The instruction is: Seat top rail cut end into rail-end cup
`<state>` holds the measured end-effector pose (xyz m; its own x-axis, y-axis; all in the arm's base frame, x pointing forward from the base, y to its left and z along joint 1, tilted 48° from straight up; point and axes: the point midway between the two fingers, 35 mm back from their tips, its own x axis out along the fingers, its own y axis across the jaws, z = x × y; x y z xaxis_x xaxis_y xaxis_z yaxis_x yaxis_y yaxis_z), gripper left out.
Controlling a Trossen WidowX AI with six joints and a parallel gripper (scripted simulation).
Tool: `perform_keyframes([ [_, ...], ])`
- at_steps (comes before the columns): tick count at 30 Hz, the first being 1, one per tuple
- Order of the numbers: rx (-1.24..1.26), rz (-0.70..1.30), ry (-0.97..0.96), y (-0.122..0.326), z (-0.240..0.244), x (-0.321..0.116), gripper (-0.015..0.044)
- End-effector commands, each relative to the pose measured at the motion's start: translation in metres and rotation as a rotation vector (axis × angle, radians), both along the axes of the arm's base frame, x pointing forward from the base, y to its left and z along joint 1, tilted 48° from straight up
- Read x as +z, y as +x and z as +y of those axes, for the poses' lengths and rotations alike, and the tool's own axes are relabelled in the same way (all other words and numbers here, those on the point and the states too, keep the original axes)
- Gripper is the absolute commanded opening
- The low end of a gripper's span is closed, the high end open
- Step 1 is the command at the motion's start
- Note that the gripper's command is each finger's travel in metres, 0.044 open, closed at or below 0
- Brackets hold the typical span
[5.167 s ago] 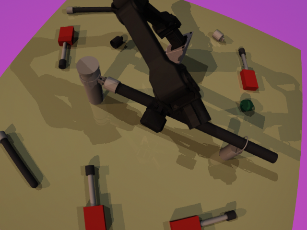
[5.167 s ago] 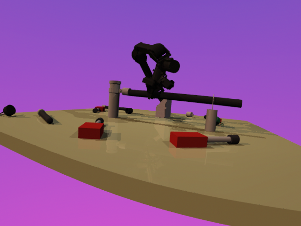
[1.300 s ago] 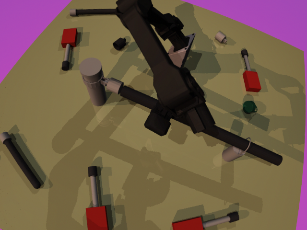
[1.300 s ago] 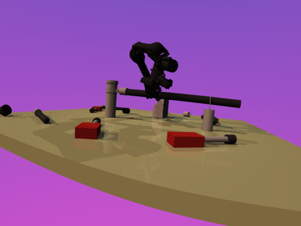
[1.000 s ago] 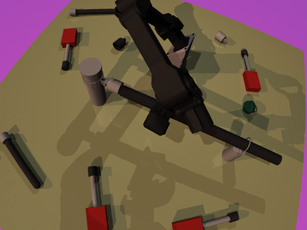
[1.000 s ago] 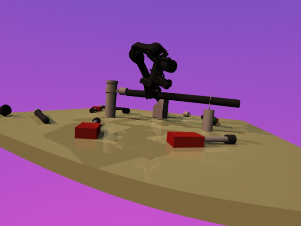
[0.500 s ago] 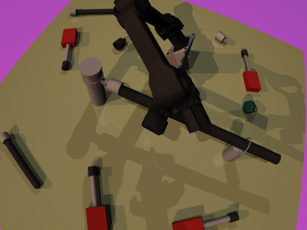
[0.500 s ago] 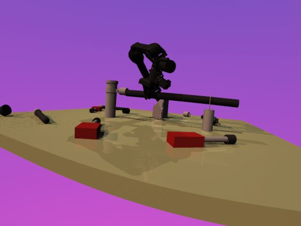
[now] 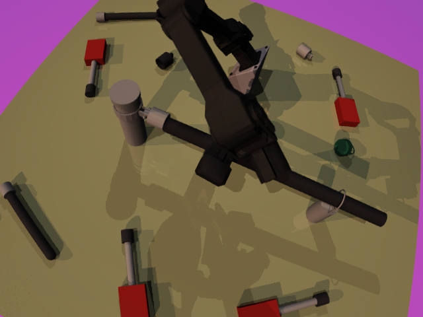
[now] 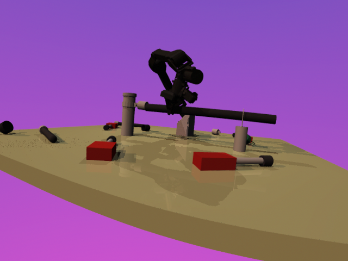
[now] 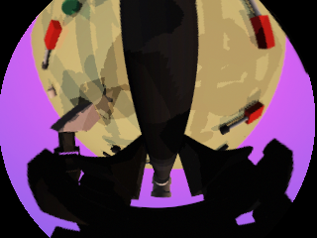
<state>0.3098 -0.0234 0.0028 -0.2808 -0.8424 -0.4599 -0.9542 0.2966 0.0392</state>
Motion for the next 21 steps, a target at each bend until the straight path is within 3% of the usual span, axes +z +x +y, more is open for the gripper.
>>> perform_keyframes([
  [1,0.010,-0.004,-0.008,0.0014,-0.0011,0.0061,0.0000],
  [21,0.000,0.000,0.000,0.0000,0.0000,0.0000,0.0000],
])
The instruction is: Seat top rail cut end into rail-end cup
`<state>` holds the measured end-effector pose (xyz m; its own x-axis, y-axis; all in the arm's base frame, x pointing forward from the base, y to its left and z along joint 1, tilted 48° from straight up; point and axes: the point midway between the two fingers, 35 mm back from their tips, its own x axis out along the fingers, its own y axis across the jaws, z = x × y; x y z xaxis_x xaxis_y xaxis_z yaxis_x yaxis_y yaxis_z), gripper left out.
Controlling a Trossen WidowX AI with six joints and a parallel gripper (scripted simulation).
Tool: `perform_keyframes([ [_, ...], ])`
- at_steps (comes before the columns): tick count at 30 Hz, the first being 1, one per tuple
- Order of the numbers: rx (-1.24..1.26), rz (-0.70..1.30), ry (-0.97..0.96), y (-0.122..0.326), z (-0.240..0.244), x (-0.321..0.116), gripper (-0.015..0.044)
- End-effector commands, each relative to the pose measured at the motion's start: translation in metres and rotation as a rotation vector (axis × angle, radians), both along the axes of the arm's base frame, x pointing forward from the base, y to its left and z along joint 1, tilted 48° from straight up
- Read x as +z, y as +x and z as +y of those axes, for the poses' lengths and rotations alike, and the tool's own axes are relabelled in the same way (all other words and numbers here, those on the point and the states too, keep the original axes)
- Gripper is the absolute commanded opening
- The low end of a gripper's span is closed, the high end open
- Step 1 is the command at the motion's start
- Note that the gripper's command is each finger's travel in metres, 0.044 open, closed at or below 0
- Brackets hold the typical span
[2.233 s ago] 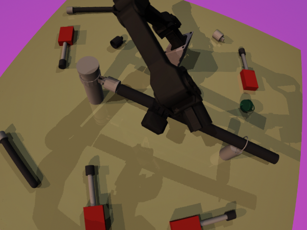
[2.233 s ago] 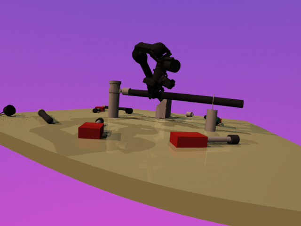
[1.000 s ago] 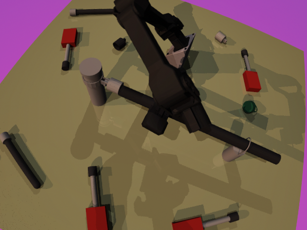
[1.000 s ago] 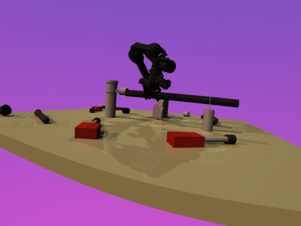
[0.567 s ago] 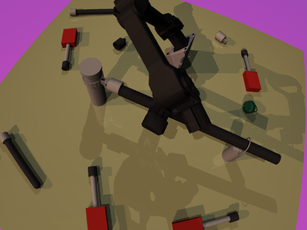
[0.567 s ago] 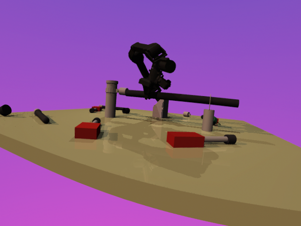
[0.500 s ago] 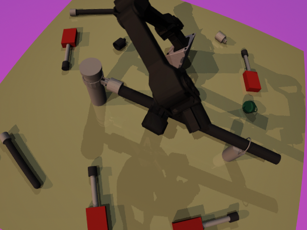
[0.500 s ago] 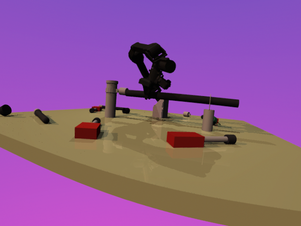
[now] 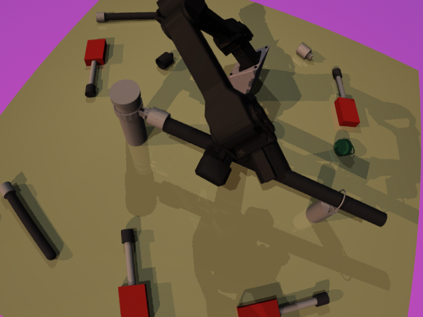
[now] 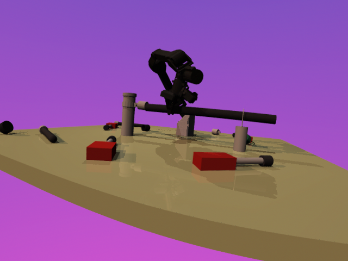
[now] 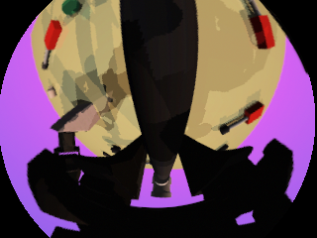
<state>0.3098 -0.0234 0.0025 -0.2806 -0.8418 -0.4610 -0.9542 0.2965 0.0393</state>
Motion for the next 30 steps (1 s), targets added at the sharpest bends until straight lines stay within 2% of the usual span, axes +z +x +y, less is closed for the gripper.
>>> perform_keyframes([
  [1,0.000,0.000,-0.001,-0.0001,0.0000,0.0003,0.0000],
  [30,-0.001,0.001,-0.011,-0.0003,0.0006,0.0044,0.0000],
])
